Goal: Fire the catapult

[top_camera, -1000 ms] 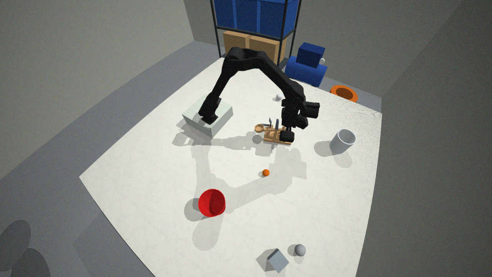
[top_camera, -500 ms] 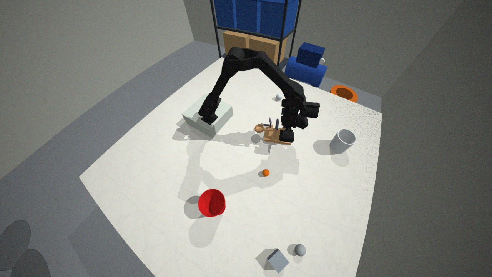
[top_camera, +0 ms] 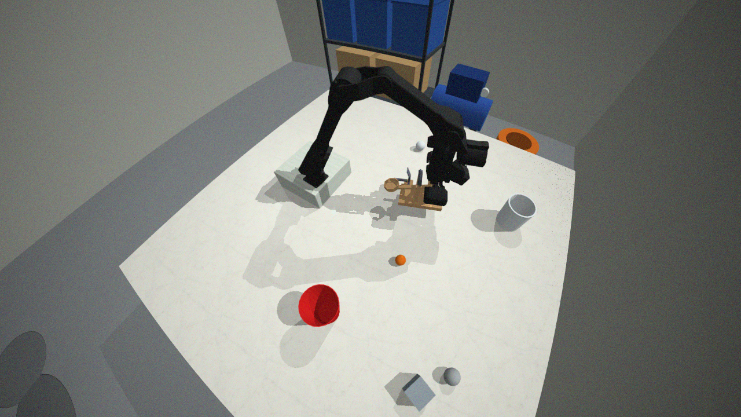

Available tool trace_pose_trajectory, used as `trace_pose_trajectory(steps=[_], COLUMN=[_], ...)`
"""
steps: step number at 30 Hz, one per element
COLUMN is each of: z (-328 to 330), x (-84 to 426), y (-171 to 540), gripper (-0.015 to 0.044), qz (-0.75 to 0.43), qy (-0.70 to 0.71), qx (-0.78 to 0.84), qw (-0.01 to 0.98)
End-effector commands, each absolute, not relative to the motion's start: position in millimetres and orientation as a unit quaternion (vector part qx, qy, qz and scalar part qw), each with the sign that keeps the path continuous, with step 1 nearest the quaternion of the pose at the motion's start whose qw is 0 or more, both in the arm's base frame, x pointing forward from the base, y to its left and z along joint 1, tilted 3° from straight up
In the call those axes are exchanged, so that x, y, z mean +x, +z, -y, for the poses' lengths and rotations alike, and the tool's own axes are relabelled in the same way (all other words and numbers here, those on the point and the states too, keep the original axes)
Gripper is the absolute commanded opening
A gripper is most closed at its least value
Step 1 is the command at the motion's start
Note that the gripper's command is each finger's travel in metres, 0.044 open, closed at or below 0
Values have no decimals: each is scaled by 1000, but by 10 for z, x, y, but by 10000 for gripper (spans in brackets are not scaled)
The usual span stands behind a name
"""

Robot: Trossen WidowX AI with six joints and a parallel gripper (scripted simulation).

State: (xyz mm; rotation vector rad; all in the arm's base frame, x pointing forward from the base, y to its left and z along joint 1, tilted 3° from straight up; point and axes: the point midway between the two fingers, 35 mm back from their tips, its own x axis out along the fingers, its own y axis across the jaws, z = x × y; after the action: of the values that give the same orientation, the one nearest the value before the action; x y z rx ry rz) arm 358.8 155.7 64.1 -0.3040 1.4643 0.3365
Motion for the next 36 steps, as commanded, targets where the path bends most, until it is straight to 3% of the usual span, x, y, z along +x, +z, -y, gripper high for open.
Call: trace_pose_trajectory(steps=[1,35,36], z=[-1556,-1570,-1570], x=[3588,3618,3618], y=[625,210,210], gripper=[0,0,26], qz=[-663,-663,-663], qy=[151,152,152], qx=[-137,-138,-138], qw=[720,720,720])
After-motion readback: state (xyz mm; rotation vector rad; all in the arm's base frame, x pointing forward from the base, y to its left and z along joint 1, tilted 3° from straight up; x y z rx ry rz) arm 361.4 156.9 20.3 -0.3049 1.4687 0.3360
